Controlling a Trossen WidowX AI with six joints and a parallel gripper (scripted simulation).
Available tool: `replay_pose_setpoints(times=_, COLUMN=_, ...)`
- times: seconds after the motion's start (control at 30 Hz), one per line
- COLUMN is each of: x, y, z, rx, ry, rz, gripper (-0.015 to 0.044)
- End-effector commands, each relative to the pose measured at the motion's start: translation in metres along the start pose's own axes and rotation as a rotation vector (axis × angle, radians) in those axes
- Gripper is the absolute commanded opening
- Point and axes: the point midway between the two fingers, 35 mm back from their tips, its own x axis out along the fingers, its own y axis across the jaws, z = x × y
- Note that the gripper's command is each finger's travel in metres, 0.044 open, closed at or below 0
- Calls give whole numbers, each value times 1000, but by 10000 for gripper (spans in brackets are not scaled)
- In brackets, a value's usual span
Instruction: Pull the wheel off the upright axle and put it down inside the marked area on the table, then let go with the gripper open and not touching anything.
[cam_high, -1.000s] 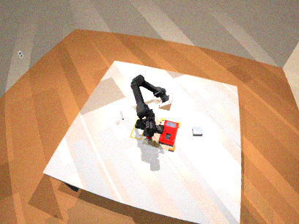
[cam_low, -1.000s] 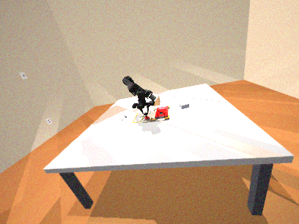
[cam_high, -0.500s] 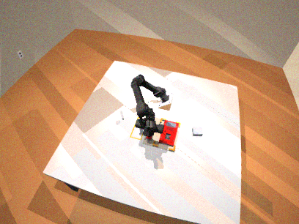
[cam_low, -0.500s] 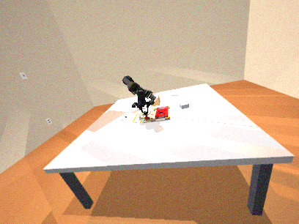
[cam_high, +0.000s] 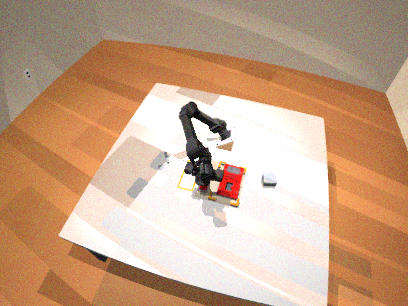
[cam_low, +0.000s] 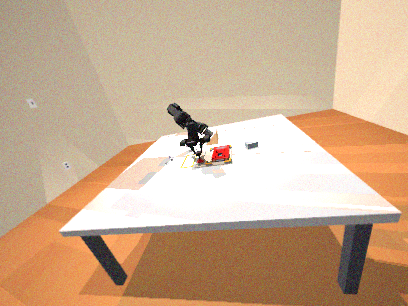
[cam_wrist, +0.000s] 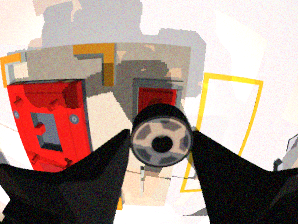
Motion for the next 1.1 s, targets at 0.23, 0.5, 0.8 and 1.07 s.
replay_pose_setpoints(times=0.23, x=-5, y=0, z=0, rx=4, ry=0, rz=4, gripper=0)
replay_pose_setpoints(times=0.5, x=-24, y=0, z=0, rx=4, ry=0, rz=5, gripper=0)
replay_pose_setpoints(times=0.8, x=-31, y=-6, z=-3, rx=-1, ry=0, rz=-1, gripper=0)
replay_pose_setpoints(times=1.07, x=-34, y=-30, z=-15, rx=-1, ry=1, rz=1, gripper=0)
